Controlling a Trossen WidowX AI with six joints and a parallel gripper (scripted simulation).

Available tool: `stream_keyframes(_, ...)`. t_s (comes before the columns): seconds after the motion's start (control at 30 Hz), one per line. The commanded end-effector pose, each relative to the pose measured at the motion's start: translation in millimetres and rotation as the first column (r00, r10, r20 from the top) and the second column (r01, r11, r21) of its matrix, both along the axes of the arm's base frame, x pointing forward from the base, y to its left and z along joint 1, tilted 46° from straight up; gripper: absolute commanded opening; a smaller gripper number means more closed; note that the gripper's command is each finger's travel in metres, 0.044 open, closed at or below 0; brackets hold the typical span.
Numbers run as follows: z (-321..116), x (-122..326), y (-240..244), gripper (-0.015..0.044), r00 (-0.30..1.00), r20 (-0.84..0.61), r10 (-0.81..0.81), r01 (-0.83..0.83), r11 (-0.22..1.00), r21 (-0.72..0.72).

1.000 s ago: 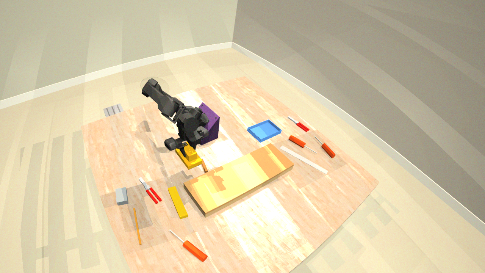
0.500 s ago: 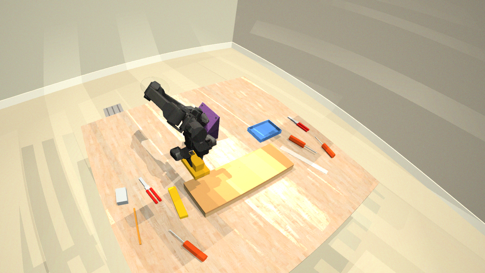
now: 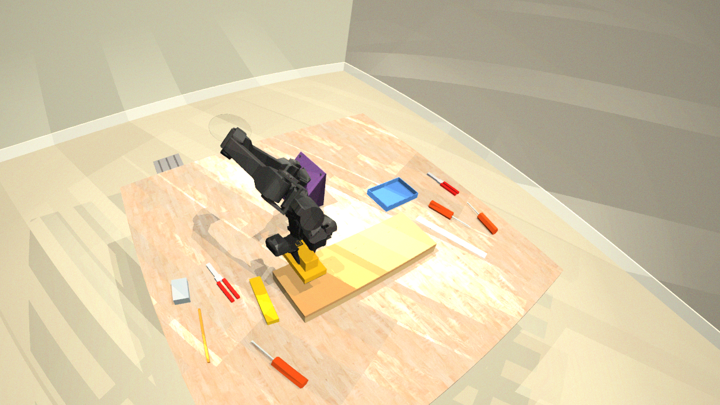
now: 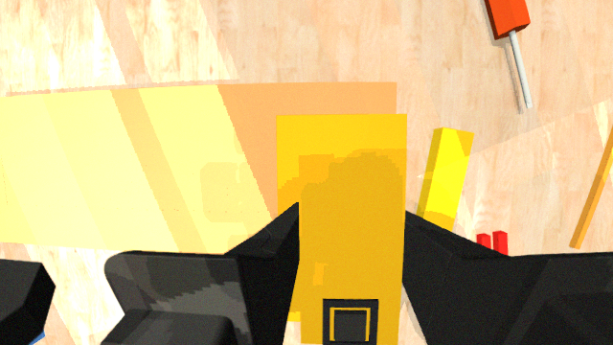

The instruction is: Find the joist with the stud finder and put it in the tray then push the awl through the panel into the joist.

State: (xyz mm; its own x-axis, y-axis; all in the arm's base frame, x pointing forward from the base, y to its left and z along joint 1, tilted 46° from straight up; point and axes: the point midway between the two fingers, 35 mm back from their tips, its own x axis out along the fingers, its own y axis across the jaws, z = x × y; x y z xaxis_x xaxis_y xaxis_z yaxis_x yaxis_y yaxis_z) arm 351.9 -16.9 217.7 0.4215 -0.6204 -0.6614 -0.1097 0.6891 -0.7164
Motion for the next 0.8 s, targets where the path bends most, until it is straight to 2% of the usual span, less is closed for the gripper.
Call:
stream_keyframes(0.0, 5.0, 7.2, 2.7, 0.0000, 1.000, 0.017, 0.007, -0.007, 1.000, 0.006)
stream_keyframes(0.77, -17.0, 14.7, -19.6, 0.0000, 1.000, 0.017, 0.006, -0.006, 1.000, 0.007)
